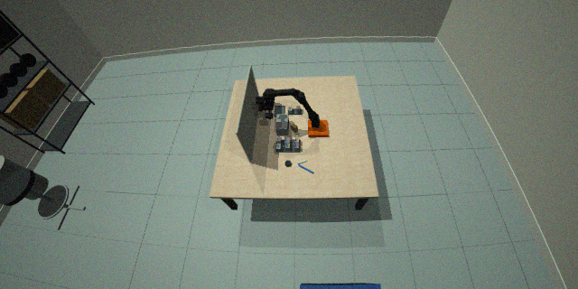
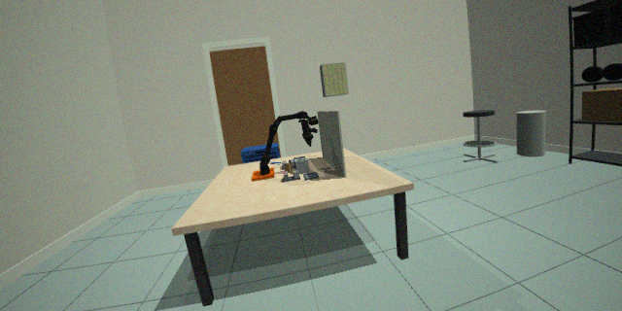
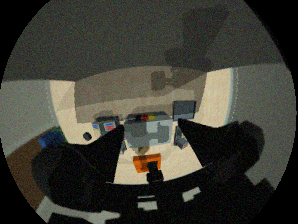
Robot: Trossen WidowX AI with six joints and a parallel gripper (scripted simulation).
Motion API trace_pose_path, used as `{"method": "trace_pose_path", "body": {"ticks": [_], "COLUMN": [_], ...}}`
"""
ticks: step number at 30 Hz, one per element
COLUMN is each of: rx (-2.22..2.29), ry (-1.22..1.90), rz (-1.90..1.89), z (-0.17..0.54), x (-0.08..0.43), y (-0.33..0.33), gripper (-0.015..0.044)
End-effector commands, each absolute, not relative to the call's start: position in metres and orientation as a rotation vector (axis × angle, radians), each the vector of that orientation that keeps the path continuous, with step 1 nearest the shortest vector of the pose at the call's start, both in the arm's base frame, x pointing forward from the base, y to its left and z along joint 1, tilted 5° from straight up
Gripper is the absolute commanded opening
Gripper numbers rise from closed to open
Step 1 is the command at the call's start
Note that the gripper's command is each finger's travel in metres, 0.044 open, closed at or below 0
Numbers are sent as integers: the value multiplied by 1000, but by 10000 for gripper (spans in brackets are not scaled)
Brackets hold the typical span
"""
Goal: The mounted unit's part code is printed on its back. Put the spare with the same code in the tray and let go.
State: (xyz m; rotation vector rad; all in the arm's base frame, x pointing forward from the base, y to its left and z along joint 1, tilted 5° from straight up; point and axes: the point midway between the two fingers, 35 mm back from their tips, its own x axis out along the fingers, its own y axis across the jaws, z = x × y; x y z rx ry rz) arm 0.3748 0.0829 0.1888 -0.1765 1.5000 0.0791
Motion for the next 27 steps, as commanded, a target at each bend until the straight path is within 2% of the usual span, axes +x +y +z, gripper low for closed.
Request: {"method": "trace_pose_path", "body": {"ticks": [1,27], "rx": [-178,-177], "ry": [1562,1570], "rz": [72,70], "z": [147,130], "x": [375,374], "y": [79,77], "gripper": [440,440]}}
